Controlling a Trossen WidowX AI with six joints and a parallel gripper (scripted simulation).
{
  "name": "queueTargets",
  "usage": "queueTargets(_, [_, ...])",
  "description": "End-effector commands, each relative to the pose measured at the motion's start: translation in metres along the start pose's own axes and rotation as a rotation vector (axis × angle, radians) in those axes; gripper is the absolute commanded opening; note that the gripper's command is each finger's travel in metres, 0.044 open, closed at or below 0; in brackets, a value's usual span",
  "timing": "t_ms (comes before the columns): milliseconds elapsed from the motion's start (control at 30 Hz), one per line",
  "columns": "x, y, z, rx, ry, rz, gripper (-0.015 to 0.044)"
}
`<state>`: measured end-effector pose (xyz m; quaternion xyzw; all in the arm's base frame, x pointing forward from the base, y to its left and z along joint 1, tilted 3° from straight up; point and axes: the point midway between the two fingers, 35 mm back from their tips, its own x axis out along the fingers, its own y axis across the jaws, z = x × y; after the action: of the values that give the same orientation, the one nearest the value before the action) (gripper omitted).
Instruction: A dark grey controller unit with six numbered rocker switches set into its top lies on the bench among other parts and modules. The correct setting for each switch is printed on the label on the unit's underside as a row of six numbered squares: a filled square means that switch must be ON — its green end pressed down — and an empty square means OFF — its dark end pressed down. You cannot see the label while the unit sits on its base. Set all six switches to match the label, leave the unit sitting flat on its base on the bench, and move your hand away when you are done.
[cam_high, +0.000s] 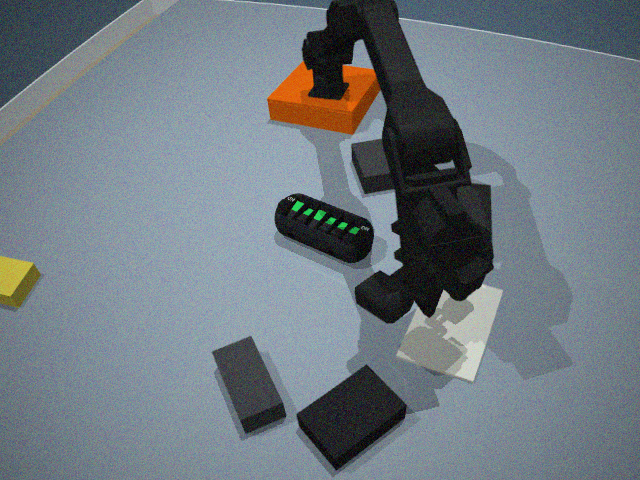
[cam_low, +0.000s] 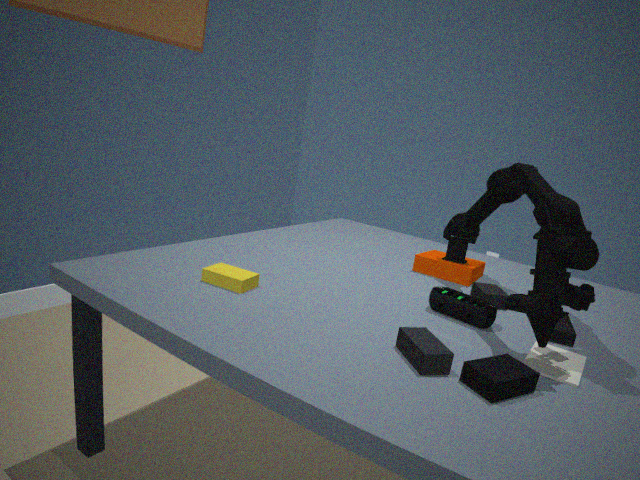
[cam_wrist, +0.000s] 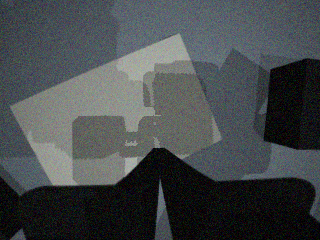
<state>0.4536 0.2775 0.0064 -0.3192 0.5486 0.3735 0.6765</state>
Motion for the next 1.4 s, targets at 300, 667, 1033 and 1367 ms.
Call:
queueTargets(300, [-0.054, -0.047, -0.142, -0.112, 0.112, 0.454, 0.0000])
queueTargets(667, [-0.050, -0.046, -0.143, -0.122, 0.121, 0.448, 0.0000])
queueTargets(1033, [-0.033, -0.044, -0.145, -0.169, 0.164, 0.417, 0.0000])
queueTargets(1367, [-0.017, -0.041, -0.147, -0.212, 0.204, 0.388, 0.0000])
